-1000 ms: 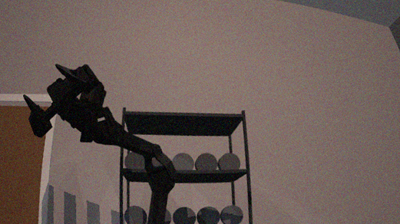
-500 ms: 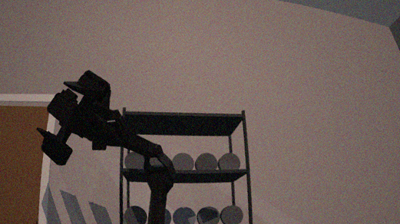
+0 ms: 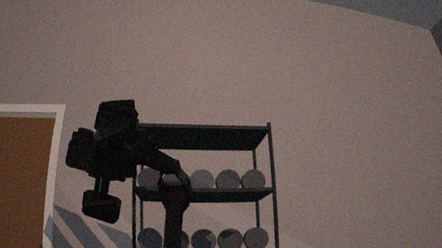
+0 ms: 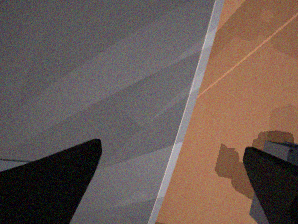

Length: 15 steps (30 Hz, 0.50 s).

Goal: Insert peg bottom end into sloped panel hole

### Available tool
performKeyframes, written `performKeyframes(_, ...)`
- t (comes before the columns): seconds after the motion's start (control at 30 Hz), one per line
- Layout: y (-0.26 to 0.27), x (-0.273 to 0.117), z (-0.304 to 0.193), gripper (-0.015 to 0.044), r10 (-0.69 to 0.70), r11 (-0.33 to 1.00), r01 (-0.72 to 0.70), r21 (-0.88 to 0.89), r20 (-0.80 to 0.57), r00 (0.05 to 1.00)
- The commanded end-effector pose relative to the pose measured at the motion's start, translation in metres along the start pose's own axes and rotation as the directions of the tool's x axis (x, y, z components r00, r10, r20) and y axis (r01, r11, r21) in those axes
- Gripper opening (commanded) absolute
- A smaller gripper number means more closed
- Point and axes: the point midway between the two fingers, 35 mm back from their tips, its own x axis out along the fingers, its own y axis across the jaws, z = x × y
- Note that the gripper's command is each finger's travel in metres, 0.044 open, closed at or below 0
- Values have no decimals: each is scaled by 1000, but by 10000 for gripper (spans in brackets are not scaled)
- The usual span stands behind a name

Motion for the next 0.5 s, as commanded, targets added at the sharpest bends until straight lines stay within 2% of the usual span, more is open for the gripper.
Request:
performKeyframes(0.0,-18,11,-27,440,-85,993,89,81,-60,995)
performKeyframes(0.47,-64,17,-106,440,-317,901,364,237,-215,924)
